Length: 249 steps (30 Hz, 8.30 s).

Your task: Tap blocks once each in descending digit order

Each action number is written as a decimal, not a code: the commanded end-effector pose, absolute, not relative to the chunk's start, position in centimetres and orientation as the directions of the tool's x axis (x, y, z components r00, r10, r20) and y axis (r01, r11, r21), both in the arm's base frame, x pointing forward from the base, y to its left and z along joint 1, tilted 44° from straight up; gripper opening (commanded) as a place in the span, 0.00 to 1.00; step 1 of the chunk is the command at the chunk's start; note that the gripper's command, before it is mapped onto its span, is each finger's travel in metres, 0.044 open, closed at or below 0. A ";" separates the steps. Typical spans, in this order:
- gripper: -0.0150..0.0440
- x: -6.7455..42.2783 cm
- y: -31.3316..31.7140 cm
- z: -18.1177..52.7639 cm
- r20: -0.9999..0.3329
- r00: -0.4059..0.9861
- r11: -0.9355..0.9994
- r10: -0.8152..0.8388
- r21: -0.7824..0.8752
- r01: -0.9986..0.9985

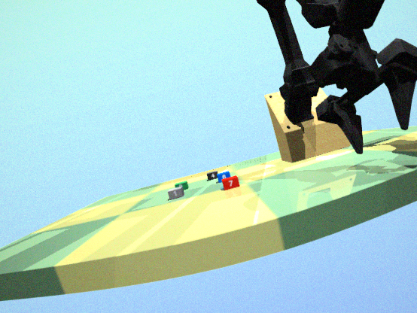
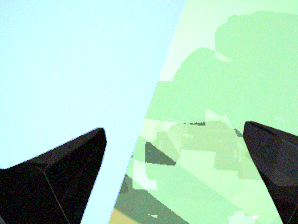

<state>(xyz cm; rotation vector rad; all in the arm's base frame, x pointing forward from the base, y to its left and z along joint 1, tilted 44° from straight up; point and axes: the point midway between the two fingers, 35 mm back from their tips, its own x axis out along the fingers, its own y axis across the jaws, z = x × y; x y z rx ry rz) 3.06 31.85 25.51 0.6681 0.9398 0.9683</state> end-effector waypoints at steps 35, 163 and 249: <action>0.93 31.3 7.5 4.1 -0.949 0.066 0.928 0.307 0.283 -0.244; 0.93 35.5 2.6 10.9 -0.727 0.050 0.728 0.685 0.686 -0.006; 0.29 23.7 13.4 8.6 -0.722 0.046 0.723 0.690 0.691 -0.002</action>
